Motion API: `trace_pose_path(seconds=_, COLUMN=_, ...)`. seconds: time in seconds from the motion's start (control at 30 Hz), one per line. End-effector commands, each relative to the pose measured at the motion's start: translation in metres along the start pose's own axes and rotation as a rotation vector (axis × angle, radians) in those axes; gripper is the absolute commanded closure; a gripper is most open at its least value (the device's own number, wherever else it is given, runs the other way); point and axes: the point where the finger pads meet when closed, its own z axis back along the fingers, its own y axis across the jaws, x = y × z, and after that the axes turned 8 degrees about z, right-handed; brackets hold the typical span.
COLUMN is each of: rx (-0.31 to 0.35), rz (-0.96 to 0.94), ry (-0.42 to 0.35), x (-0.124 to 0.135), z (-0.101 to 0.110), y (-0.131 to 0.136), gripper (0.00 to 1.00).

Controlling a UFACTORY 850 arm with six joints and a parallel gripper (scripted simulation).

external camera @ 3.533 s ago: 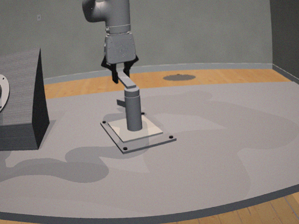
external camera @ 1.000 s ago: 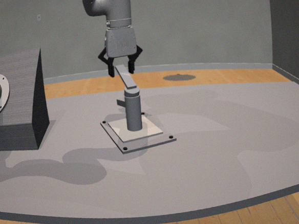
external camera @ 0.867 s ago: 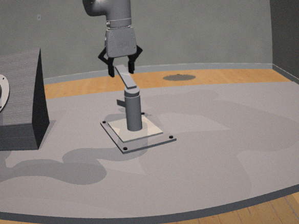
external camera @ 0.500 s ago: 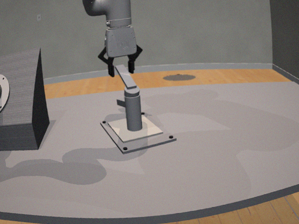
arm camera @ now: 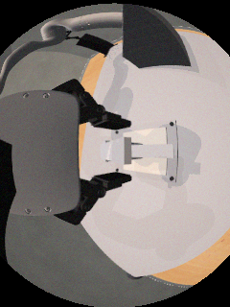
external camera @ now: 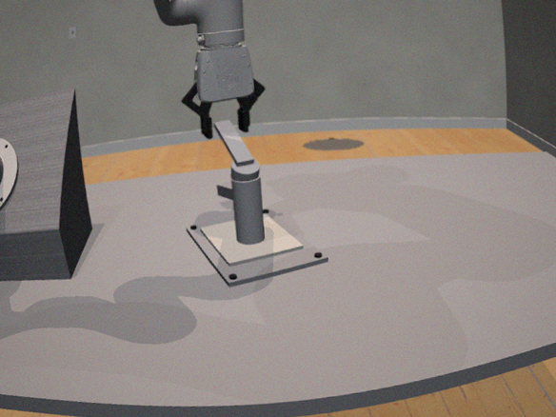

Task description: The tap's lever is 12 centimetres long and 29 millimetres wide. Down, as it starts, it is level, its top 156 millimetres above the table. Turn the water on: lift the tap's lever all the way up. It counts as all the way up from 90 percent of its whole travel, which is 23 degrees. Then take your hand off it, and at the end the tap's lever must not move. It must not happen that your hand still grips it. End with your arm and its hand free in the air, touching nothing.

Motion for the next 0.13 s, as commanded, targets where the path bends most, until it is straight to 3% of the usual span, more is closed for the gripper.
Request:
trace_pose_path(seconds=0.0, rx=0.002, rz=-0.001, ry=0.000, x=0.0001, z=0.0010, y=0.0007, gripper=0.32)
trace_pose_path(seconds=0.1, rx=0.002, rz=-0.001, ry=0.000, x=0.0001, z=0.0010, y=0.0007, gripper=0.32)
